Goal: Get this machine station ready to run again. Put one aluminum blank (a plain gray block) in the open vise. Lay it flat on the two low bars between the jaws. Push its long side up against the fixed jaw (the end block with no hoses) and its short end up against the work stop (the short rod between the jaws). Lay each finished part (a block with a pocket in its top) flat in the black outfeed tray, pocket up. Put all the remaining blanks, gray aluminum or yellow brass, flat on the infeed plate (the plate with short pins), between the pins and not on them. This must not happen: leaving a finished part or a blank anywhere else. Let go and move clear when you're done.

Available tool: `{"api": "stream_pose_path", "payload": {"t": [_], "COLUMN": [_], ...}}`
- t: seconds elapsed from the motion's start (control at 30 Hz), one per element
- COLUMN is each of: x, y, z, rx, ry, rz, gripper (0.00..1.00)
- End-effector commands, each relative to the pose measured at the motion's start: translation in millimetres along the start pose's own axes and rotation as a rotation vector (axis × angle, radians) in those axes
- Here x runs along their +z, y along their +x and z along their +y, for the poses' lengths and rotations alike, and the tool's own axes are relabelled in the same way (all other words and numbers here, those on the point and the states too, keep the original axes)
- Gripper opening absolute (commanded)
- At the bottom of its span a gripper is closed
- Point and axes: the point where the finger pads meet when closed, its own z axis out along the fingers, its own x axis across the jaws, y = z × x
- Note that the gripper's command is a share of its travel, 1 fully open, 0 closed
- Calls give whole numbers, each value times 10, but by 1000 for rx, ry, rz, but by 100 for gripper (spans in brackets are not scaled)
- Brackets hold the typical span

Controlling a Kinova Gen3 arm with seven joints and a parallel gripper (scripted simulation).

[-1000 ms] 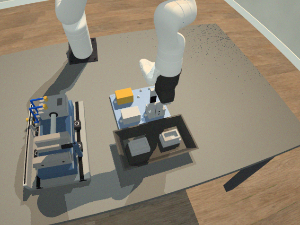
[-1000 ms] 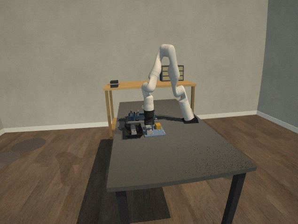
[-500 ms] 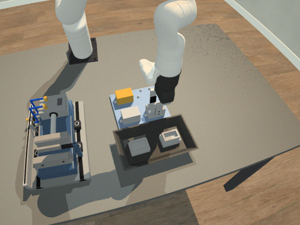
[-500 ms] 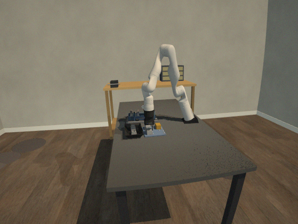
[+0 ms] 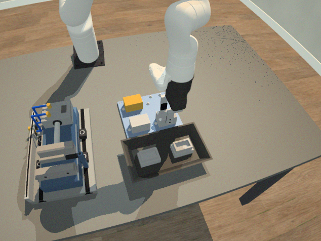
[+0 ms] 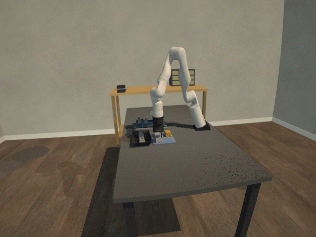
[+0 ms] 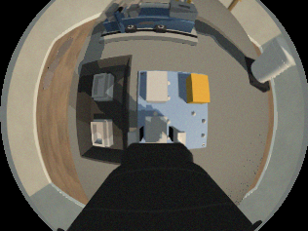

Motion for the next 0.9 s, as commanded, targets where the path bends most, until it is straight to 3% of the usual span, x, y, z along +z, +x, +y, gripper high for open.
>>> {"api": "stream_pose_path", "payload": {"t": [0.0,0.37,0.4,0.87], "x": [-4,-4,-4,-4], "y": [-3,-3,-3,-3], "z": [3,3,3,3], "rx": [0,0,0,0], "ry": [-1,-1,-1,-1], "rz": [-1,-1,-1,-1], "gripper": [100,100,0,0]}}
